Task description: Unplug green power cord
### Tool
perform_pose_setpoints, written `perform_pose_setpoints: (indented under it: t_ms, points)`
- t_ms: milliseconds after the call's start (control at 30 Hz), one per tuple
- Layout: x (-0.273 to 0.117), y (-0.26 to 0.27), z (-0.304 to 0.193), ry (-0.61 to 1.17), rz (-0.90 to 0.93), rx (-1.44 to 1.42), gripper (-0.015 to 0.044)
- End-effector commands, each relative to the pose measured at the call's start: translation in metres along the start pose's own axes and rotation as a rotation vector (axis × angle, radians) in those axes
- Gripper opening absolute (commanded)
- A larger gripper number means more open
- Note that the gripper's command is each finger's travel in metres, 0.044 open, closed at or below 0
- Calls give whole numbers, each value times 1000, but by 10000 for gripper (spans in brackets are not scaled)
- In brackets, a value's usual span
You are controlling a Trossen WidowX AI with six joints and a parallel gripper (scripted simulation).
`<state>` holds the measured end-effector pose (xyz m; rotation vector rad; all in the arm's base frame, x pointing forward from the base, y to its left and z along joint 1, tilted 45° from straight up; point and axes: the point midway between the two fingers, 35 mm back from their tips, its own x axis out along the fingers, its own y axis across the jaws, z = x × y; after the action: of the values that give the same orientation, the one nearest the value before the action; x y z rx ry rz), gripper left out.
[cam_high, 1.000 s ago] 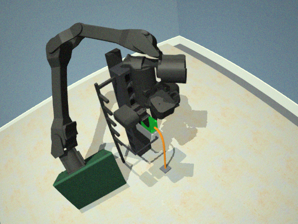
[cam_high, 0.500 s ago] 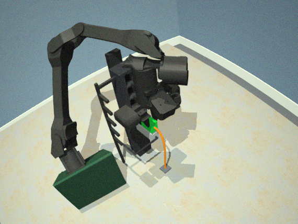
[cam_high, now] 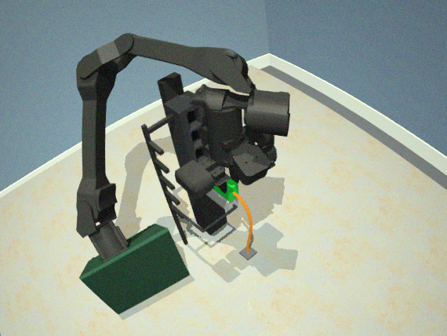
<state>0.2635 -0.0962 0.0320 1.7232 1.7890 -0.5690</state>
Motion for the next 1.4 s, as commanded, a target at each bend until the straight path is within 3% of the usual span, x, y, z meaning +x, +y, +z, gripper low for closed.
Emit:
perform_pose_setpoints:
  t_ms: [0,133,533,700,867,1367]
  points:
    - [-11,-1,31,-70,14,-6,0]
    - [-12,-1,37,-71,14,-6,0]
    - [-8,0,31,-67,16,-4,315]
    - [-17,2,57,-70,16,-4,440]
    - [-25,0,90,-71,16,-4,440]
    - [-25,0,90,-71,16,-4,440]
